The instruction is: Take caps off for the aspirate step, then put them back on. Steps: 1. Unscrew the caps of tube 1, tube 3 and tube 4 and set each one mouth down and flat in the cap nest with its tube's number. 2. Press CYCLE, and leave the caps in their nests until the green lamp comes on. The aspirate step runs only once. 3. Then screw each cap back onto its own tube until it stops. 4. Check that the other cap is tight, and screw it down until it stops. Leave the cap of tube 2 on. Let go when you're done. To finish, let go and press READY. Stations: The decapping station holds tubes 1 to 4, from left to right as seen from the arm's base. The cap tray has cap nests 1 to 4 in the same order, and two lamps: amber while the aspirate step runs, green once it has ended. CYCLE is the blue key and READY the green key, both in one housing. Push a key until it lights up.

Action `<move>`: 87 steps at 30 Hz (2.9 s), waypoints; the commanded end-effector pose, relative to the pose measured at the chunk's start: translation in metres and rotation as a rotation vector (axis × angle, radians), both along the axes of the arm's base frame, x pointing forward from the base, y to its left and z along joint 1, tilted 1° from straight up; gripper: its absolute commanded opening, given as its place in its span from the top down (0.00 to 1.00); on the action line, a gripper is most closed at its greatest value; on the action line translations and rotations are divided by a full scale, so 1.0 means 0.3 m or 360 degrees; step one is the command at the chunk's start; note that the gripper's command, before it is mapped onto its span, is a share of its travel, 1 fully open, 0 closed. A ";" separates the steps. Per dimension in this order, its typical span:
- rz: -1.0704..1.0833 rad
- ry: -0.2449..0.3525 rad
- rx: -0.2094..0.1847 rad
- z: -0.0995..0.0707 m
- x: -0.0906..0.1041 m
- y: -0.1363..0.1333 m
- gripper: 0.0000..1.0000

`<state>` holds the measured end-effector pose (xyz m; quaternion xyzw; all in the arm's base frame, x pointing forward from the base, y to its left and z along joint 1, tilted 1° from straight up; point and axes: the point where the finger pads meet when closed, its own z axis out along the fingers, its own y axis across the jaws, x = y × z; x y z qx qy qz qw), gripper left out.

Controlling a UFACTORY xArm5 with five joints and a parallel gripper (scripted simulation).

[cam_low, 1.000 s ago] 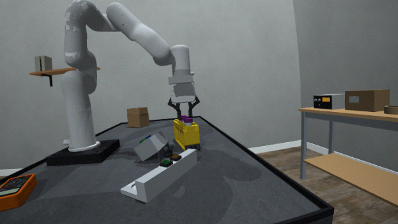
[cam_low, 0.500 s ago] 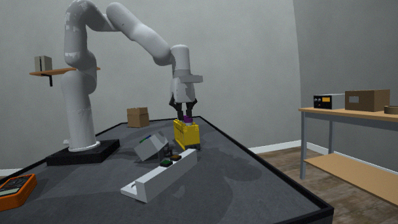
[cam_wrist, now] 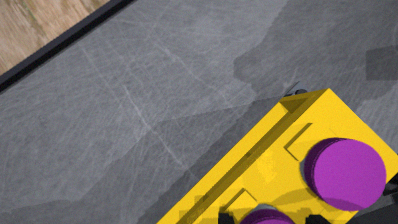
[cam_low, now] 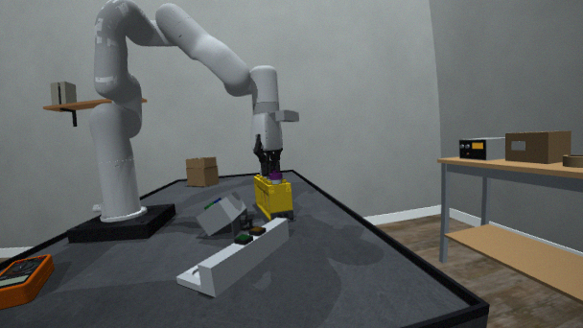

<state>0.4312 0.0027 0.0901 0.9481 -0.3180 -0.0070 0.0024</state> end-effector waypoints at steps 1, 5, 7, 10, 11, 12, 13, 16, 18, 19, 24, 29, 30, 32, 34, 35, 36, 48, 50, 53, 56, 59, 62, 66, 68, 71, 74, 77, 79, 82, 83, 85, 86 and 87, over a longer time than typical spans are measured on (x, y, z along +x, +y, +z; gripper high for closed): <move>0.0008 -0.0005 0.0008 0.004 0.004 0.000 0.54; 0.0008 -0.0005 0.0008 0.004 0.004 0.000 0.54; 0.0008 -0.0005 0.0008 0.004 0.004 0.000 0.54; 0.0008 -0.0005 0.0008 0.004 0.004 0.000 0.54; -0.0124 -0.0005 0.0006 0.004 0.004 0.000 0.54; -0.0257 -0.0004 0.0005 0.004 0.004 0.000 0.54; -0.0390 -0.0004 0.0003 0.004 0.004 0.000 0.54; -0.0531 -0.0004 0.0000 0.004 0.004 0.000 0.54; -0.0697 -0.0003 -0.0001 0.004 0.004 0.000 0.54; -0.0818 -0.0003 -0.0003 0.004 0.004 0.000 0.54; -0.1183 -0.0002 -0.0008 0.004 0.004 0.000 0.54; -0.1576 -0.0001 -0.0014 0.004 0.004 0.000 0.54; -0.1655 -0.0001 -0.0015 0.004 0.004 0.000 0.54; -0.1658 -0.0001 -0.0015 0.004 0.004 0.000 0.54; -0.1658 -0.0001 -0.0015 0.004 0.004 0.000 0.54; -0.1658 -0.0001 -0.0015 0.004 0.004 0.000 0.54; -0.1658 -0.0001 -0.0015 0.004 0.004 0.000 0.54; -0.1658 -0.0001 -0.0015 0.004 0.004 0.000 1.00; -0.1658 -0.0001 -0.0015 0.004 0.004 0.000 1.00; -0.1579 -0.0001 -0.0013 0.004 0.004 0.000 1.00; -0.1340 -0.0001 -0.0010 0.004 0.004 0.000 1.00; -0.1101 -0.0002 -0.0007 0.004 0.004 0.000 1.00; -0.0863 -0.0003 -0.0003 0.004 0.004 0.000 1.00; -0.0825 -0.0003 -0.0003 0.004 0.004 0.000 1.00; -0.0825 -0.0003 -0.0003 0.004 0.004 0.000 1.00; -0.0825 -0.0003 -0.0003 0.004 0.004 0.000 1.00; -0.0825 -0.0003 -0.0003 0.004 0.004 0.000 0.54; -0.0825 -0.0003 -0.0003 0.004 0.004 0.000 0.54; -0.0825 -0.0003 -0.0003 0.004 0.004 0.000 0.54; -0.0825 -0.0003 -0.0003 0.004 0.004 0.000 0.54; -0.0958 -0.0003 -0.0005 0.006 0.004 0.000 0.54; -0.0958 -0.0003 -0.0005 0.006 0.004 0.000 0.54; -0.1090 -0.0002 -0.0007 0.008 0.004 0.000 0.54; -0.1223 -0.0002 -0.0008 0.009 0.004 0.000 0.54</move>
